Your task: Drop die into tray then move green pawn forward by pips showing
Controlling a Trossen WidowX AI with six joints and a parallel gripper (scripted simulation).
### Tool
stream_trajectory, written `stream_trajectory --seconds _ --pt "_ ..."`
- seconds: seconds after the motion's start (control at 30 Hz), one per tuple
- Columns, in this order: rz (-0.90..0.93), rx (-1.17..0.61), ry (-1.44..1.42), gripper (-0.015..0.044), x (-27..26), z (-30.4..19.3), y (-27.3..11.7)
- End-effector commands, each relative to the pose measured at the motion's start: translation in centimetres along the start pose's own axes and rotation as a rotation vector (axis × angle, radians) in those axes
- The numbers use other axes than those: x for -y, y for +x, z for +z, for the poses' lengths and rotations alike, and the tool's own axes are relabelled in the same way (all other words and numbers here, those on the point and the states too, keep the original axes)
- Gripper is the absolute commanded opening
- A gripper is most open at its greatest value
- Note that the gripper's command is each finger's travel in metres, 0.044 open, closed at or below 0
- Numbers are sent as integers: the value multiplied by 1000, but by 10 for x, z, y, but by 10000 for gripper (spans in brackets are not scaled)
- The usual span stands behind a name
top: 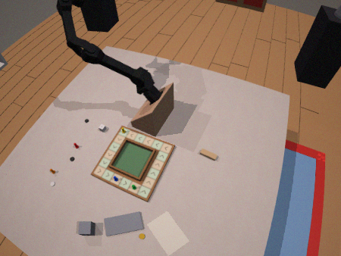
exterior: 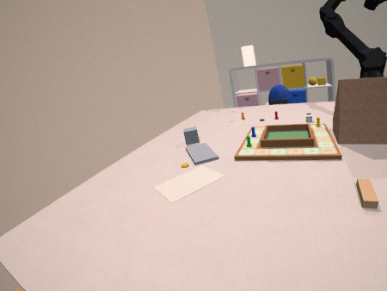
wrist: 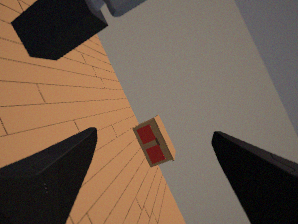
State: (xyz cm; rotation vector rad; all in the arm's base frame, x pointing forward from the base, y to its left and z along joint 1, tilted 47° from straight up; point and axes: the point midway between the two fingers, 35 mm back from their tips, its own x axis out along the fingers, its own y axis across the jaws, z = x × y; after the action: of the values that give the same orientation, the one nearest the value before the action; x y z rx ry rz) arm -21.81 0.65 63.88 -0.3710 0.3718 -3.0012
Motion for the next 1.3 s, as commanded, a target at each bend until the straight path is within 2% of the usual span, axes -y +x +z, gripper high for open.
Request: stream_trajectory --seconds 0.0,0.13,0.3,0.57,0.77,0.93,1.1,1.27 --pt "-9 -5 -1 374 2 -1 0" --pt "-180 -99 -23 275 42 -30 2" --pt "-439 -241 -49 275 105 -71 -15" --pt "-824 -449 -87 275 188 -120 -82" --pt "-1122 -615 -78 275 234 -153 -161" --pt "-1370 -753 -55 275 252 -174 -241" --pt "-1620 -875 -3 275 249 -187 -325" --pt "-1869 -986 69 275 225 -195 -406"
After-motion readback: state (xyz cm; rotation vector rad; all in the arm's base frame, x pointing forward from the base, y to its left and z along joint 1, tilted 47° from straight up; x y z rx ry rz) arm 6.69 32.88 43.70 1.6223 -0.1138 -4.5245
